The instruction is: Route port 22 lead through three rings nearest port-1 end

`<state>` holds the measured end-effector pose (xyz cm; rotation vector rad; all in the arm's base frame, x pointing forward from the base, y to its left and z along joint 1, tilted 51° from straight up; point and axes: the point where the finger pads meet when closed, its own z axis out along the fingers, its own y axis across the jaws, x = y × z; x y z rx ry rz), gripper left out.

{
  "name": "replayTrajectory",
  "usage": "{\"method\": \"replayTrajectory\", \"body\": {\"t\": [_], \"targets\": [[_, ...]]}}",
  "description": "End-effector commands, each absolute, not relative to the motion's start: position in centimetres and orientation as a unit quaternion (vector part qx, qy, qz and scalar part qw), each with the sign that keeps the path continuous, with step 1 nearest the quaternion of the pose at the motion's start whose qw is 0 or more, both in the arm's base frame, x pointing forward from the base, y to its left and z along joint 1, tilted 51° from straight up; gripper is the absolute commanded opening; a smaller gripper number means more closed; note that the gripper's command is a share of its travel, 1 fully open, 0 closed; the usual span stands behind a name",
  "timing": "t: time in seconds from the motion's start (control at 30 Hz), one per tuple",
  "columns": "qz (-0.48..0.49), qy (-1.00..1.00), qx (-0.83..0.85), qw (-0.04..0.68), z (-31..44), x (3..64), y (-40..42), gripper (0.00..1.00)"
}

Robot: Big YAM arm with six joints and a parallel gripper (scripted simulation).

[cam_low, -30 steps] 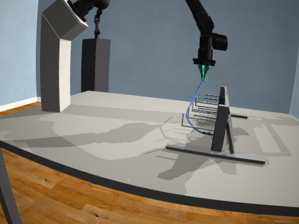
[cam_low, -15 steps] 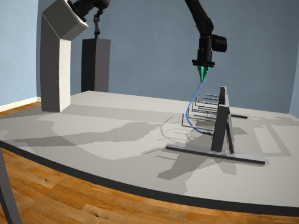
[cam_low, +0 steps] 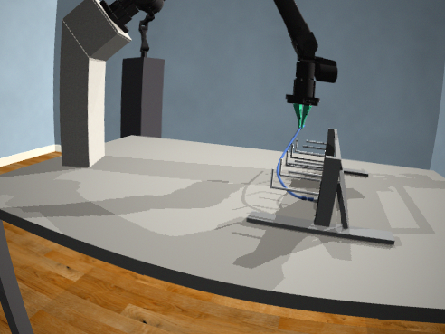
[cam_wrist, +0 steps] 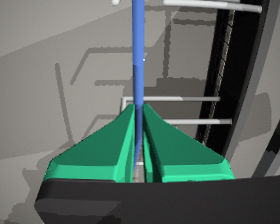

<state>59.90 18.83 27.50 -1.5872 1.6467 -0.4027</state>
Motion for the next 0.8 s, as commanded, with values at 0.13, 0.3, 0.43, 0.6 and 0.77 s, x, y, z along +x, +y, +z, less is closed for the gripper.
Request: {"method": "replayTrajectory", "body": {"t": [0.13,0.3,0.43,0.6,0.77], "targets": [[-0.160,0.638,-0.624,0.421,29.2,61.2,20.6,0.00],[-0.160,0.638,-0.624,0.421,28.5,61.9,20.8,0.00],[-0.161,0.638,-0.624,0.420,28.0,62.5,21.1,0.00],[-0.163,0.641,-0.622,0.419,27.3,63.4,20.9,0.00],[-0.162,0.640,-0.623,0.419,26.9,63.7,21.2,0.00]]}}
